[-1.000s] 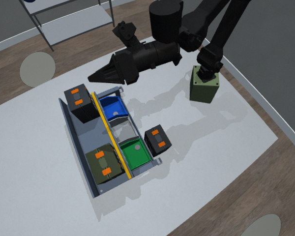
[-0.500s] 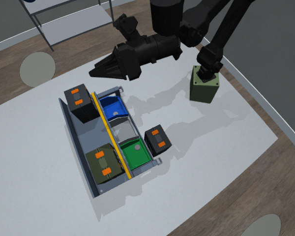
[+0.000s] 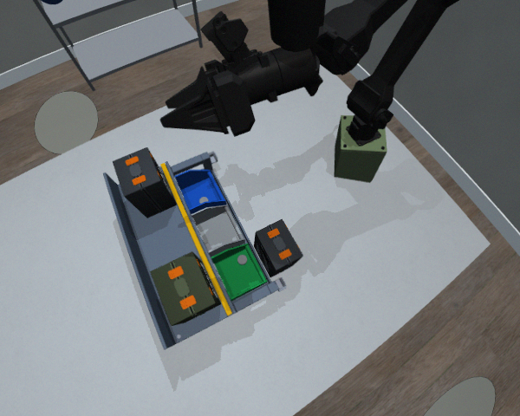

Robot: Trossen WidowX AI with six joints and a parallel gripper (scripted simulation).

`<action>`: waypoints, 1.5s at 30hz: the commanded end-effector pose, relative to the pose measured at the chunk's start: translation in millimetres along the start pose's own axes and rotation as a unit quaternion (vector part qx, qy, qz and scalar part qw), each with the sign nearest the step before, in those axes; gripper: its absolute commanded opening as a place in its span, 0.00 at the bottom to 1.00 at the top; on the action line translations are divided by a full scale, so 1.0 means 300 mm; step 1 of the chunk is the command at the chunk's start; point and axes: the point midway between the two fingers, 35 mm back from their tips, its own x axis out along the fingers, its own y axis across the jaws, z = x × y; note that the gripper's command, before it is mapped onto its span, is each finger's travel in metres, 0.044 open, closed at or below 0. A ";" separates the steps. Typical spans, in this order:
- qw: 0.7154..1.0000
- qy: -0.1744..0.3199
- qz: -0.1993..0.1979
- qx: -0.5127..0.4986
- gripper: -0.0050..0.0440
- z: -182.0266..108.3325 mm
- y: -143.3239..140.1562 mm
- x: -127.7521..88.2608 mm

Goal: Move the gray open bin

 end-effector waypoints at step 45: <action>0.983 -0.014 0.029 -0.180 1.00 0.128 -0.024 -0.101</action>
